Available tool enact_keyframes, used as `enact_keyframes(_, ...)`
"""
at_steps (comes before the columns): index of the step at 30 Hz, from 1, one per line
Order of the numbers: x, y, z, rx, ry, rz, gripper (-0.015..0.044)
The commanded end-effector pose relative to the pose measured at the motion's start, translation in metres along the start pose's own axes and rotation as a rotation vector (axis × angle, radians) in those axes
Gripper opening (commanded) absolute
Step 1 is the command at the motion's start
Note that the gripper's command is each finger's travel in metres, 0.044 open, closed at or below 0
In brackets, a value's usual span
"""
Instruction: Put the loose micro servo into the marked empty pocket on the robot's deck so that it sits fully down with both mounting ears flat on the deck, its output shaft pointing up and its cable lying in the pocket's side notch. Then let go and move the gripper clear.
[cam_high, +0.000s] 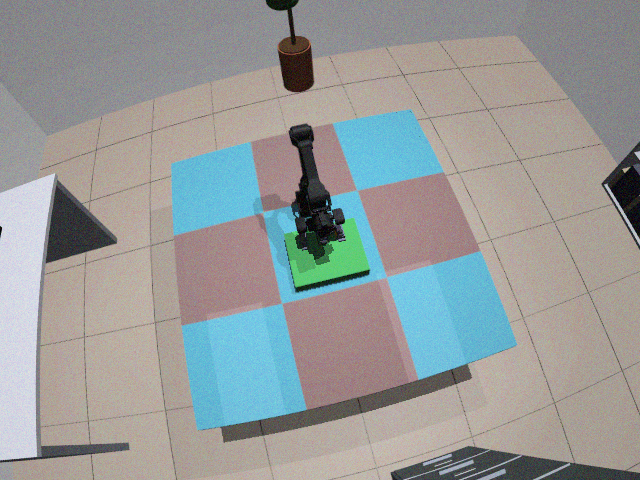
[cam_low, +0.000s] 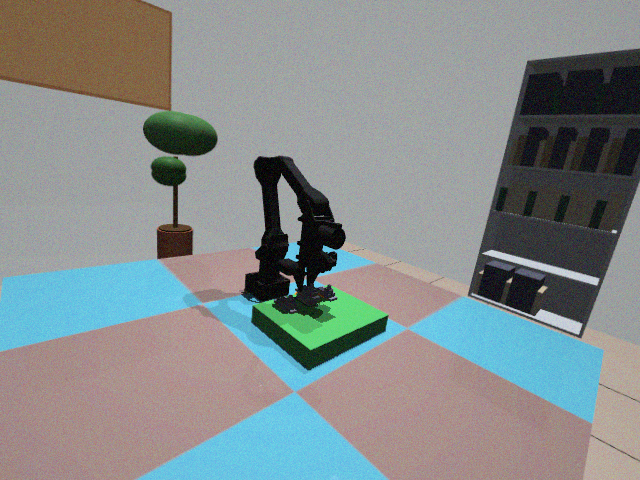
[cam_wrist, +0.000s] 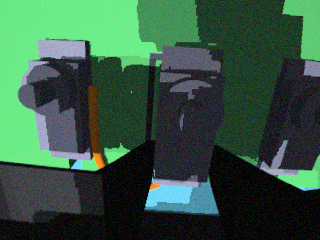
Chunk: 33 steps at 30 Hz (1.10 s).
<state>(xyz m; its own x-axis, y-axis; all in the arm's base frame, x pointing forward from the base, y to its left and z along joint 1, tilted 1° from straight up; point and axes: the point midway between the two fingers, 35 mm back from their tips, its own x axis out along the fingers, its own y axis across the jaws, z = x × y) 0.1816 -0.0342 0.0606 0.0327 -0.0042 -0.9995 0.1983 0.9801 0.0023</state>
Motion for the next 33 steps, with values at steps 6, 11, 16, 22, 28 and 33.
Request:
enact_keyframes(6,0.008,0.0,0.001,0.0,-0.001,0.002,0.0)
enact_keyframes(11,0.013,0.0,0.001,0.0,-0.001,0.002,0.0)
enact_keyframes(16,0.017,0.0,0.001,0.0,-0.001,0.002,0.0)
enact_keyframes(22,0.022,0.0,0.001,0.0,-0.001,0.002,0.0)
enact_keyframes(28,0.02,0.0,0.0,0.0,-0.001,0.002,0.0157)
enact_keyframes(33,0.007,0.0,0.001,0.0,-0.001,0.002,0.0187)
